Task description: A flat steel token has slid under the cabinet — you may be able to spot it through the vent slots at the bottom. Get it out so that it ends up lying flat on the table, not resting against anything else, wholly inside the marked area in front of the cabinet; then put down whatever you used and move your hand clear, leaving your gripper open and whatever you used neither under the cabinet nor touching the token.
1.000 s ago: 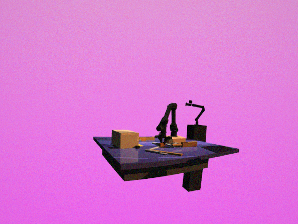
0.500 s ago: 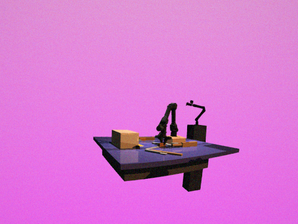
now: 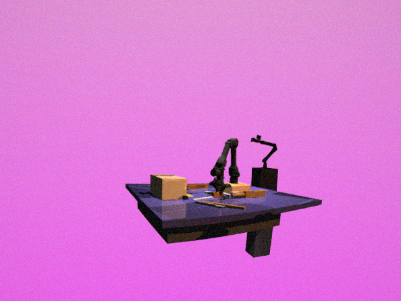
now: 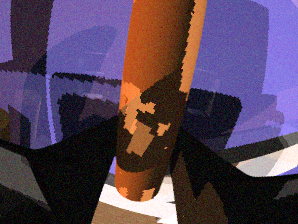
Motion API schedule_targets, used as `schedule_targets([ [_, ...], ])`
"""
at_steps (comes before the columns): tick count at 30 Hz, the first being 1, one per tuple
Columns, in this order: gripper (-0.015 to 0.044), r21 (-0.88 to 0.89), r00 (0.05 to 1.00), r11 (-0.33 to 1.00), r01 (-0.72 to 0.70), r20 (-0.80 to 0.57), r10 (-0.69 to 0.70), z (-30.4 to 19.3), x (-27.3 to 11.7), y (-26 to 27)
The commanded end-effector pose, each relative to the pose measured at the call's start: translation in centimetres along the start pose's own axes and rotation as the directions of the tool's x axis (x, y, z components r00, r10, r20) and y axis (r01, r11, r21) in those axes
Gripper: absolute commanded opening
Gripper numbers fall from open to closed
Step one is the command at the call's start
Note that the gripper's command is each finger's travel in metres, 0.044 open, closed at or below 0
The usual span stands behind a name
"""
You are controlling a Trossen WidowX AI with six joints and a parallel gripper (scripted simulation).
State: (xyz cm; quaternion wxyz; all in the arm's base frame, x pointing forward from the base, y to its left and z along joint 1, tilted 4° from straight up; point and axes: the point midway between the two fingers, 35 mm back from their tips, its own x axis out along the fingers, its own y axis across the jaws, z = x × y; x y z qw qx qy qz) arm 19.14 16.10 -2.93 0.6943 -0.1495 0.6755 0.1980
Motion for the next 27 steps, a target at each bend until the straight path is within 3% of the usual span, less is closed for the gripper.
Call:
schedule_targets([
  [1, 0.0000, 0.033, 1.000, 0.999, 0.000, 0.002, 0.000, 0.00, -0.10, 0.00],
  [27, 0.0000, 0.236, 1.000, 0.972, 0.000, 0.002, 0.000, -0.01, -0.10, 0.02],
])
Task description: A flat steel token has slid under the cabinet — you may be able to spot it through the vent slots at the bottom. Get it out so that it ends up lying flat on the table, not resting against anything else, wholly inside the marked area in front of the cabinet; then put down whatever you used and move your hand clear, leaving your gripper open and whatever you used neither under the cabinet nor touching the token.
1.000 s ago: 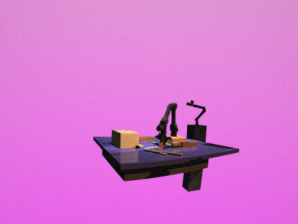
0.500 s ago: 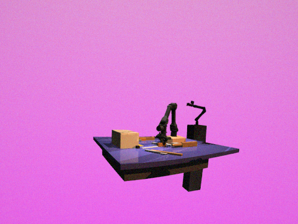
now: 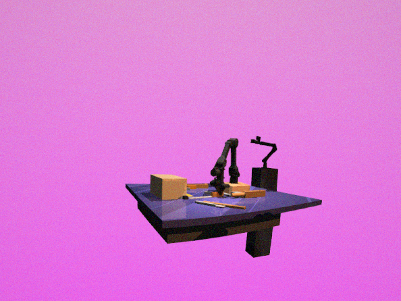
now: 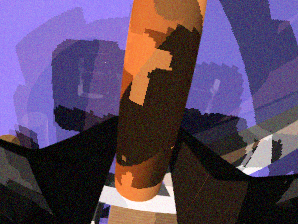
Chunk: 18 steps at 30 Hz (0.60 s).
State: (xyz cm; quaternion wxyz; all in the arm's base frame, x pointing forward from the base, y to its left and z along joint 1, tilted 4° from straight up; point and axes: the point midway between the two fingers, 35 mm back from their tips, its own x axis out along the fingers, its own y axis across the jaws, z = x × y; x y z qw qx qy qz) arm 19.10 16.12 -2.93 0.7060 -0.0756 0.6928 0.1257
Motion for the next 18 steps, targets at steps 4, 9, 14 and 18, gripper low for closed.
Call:
schedule_targets([
  [4, 0.0000, 0.059, 1.000, 0.998, 0.000, 0.003, 0.000, 0.02, -0.10, -0.01],
  [9, 0.0000, 0.098, 1.000, 0.995, -0.001, 0.003, 0.000, 0.02, -0.10, -0.01],
  [14, 0.0000, 0.138, 1.000, 0.990, -0.001, 0.003, 0.000, 0.01, -0.10, -0.01],
  [18, 0.0000, 0.153, 1.000, 0.988, -0.001, 0.003, 0.000, 0.08, -0.10, -0.02],
])
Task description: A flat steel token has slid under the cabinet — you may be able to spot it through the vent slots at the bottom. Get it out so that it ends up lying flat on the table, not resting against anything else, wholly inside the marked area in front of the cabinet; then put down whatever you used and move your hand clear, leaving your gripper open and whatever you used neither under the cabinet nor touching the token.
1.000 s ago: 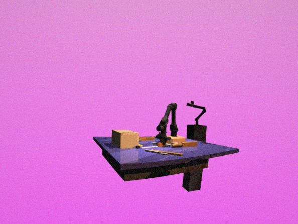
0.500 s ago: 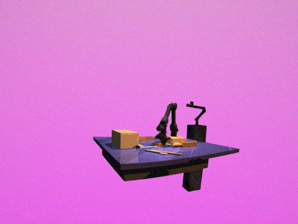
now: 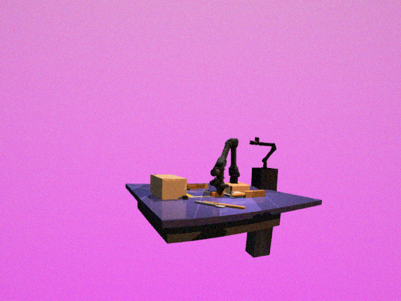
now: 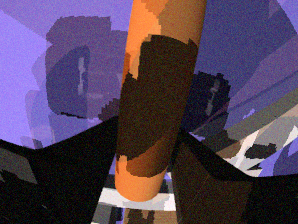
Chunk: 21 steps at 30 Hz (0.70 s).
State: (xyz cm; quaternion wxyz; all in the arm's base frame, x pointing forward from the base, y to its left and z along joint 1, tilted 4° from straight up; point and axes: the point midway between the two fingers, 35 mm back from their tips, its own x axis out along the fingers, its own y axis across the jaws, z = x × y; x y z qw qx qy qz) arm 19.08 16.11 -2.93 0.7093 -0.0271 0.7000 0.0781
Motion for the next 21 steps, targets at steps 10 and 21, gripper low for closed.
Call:
schedule_targets([
  [10, 0.0000, 0.001, 1.000, 1.000, -0.001, 0.004, 0.001, 1.3, -0.1, 0.0],
  [21, 0.0157, -0.001, 1.000, 1.000, 0.002, 0.001, -0.002, 1.5, 0.0, -0.1],
])
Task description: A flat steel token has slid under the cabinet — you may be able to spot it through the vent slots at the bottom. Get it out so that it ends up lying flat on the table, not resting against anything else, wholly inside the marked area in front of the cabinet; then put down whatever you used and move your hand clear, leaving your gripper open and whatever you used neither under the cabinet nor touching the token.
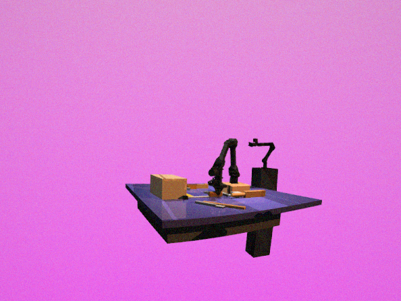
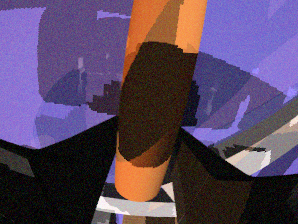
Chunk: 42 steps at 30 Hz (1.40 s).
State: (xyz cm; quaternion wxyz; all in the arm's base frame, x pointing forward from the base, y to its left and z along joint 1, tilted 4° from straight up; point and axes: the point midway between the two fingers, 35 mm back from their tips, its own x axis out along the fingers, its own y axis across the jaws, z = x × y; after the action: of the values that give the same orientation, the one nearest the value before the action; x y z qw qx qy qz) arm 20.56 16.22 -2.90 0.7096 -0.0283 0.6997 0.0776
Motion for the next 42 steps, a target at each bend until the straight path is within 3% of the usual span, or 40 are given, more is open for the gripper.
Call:
schedule_targets([
  [1, 0.0184, 0.000, 1.000, 1.000, 0.000, 0.000, 0.000, -0.01, -0.01, 0.00],
  [5, 0.0200, 0.000, 1.000, 1.000, -0.001, 0.000, 0.001, 0.00, 0.00, 0.01],
  [8, 0.0270, 0.000, 1.000, 1.000, -0.003, 0.004, 0.003, -0.01, 0.01, 0.00],
  [23, 0.0270, -0.002, 1.000, 1.000, -0.003, 0.004, 0.003, -0.16, 0.47, -0.05],
  [28, 0.0139, -0.001, 1.000, 1.000, -0.004, 0.006, 0.004, -0.05, 0.23, -0.01],
  [36, 0.0085, -0.001, 1.000, 1.000, -0.004, 0.006, 0.004, -0.05, 0.23, -0.01],
  [39, 0.0006, -0.001, 1.000, 1.000, -0.004, 0.006, 0.004, -0.05, 0.23, -0.01],
  [42, 0.0000, -0.001, 1.000, 1.000, -0.004, 0.006, 0.004, -0.12, 0.22, -0.01],
])
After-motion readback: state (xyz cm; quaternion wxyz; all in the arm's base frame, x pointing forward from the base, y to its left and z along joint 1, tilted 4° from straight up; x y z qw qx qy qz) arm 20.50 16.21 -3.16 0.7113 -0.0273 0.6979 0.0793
